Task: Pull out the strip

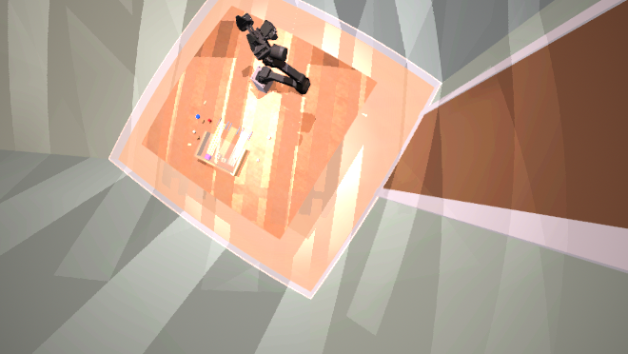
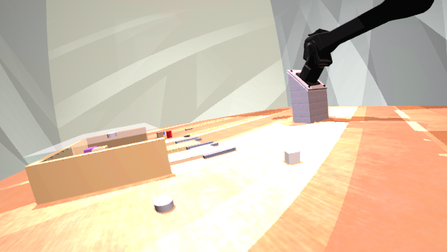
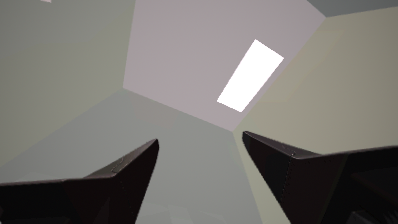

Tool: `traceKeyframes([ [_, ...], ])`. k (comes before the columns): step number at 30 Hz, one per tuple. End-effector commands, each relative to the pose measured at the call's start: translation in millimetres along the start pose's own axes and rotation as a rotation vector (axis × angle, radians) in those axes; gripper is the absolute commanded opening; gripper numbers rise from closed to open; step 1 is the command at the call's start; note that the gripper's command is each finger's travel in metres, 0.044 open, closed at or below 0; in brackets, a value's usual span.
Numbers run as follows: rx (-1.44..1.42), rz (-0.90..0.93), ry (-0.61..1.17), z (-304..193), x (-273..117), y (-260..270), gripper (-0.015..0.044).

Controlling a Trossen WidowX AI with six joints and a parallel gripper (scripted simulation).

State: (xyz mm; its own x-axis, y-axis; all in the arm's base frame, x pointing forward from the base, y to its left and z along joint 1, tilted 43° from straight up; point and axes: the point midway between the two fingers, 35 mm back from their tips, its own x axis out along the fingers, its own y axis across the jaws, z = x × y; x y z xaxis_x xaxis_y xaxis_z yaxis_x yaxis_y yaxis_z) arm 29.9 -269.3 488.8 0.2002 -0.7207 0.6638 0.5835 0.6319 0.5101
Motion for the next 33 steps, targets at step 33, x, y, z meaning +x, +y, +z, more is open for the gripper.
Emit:
traceKeyframes([
  [33, 0.262, 0.462, 1.821, -415, -342, 36, 0.04],
])
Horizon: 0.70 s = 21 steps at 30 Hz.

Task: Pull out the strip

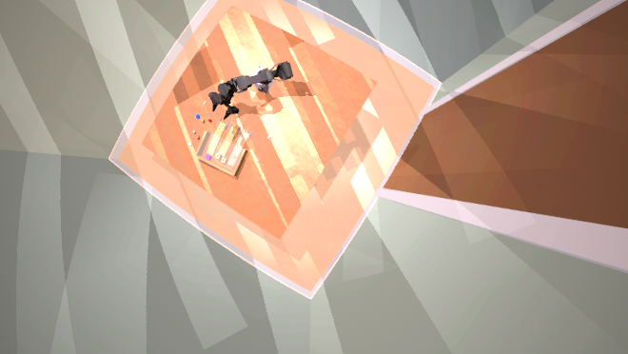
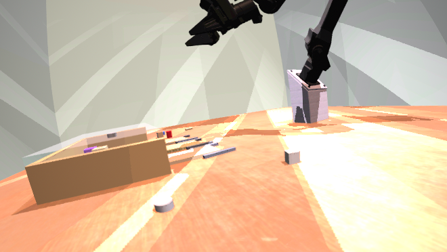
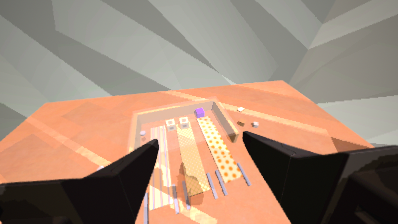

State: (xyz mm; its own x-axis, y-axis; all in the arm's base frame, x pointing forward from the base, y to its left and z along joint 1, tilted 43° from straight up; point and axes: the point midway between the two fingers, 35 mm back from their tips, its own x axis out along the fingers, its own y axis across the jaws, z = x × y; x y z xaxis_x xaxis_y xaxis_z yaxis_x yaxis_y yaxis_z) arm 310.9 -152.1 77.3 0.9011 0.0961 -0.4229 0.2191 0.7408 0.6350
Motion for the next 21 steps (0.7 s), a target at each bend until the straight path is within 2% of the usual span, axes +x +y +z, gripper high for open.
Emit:
traceKeyframes([
  [1, -0.001, 0.071, 0.149, -46, 14, 11, 0.04],
  [9, -0.001, 0.075, 0.156, -48, 14, 12, 0.04],
  [12, -0.008, 0.067, 0.211, -49, 25, 9, 0.0321],
  [21, -0.065, 0.052, 0.571, -64, 83, -2, 0.0085],
])
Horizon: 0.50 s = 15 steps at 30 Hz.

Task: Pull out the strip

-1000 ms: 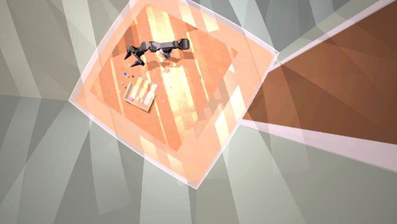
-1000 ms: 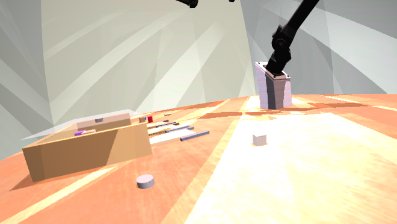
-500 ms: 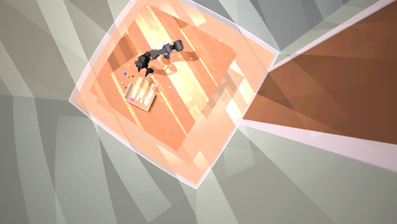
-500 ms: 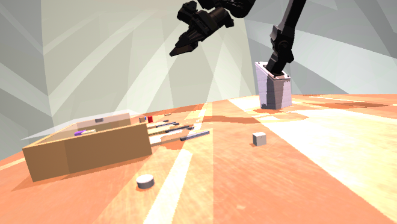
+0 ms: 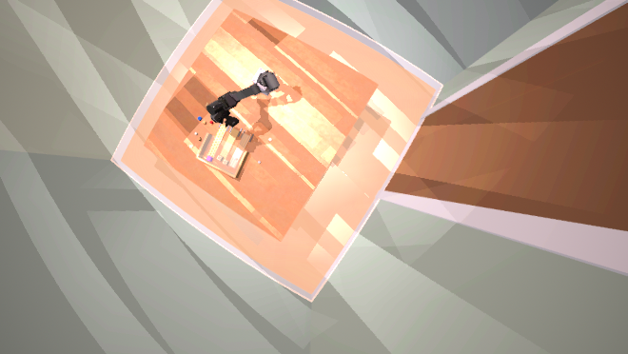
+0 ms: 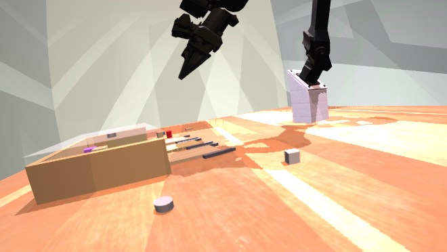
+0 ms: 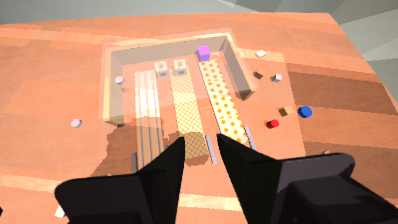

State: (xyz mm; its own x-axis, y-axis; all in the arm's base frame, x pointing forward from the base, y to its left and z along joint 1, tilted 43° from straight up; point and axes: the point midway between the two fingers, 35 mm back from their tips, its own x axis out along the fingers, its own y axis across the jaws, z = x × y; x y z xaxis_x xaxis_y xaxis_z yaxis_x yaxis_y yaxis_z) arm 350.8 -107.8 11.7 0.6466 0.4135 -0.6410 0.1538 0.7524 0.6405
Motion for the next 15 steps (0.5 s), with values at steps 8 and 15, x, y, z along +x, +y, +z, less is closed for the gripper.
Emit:
traceKeyframes([
  [8, -0.08, 0.034, 0.449, -11, 60, -2, 0.0],
  [15, -0.115, 0.078, 0.641, -22, 79, 5, 0.0],
])
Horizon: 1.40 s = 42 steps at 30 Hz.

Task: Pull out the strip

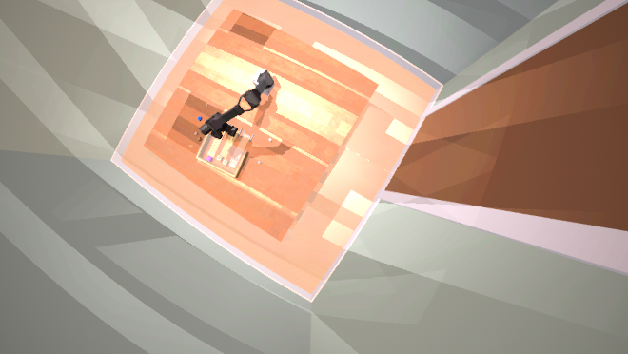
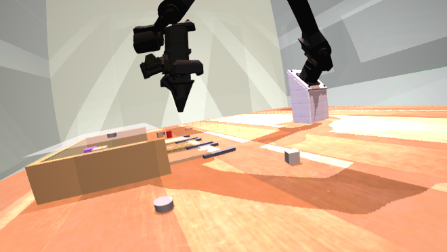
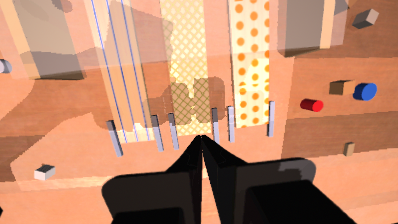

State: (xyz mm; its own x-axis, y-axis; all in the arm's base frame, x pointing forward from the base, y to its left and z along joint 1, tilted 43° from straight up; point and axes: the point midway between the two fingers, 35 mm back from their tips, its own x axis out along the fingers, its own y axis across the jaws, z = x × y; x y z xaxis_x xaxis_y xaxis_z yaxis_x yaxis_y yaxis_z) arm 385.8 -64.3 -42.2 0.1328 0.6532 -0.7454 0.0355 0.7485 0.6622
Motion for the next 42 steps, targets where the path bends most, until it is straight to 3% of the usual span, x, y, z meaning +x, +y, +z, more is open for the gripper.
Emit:
traceKeyframes([
  [1, -0.014, 0.01, 0.06, -1, 5, 2, 0.0],
  [42, -0.014, 0.012, 0.059, -3, 68, 6, 0.0],
])
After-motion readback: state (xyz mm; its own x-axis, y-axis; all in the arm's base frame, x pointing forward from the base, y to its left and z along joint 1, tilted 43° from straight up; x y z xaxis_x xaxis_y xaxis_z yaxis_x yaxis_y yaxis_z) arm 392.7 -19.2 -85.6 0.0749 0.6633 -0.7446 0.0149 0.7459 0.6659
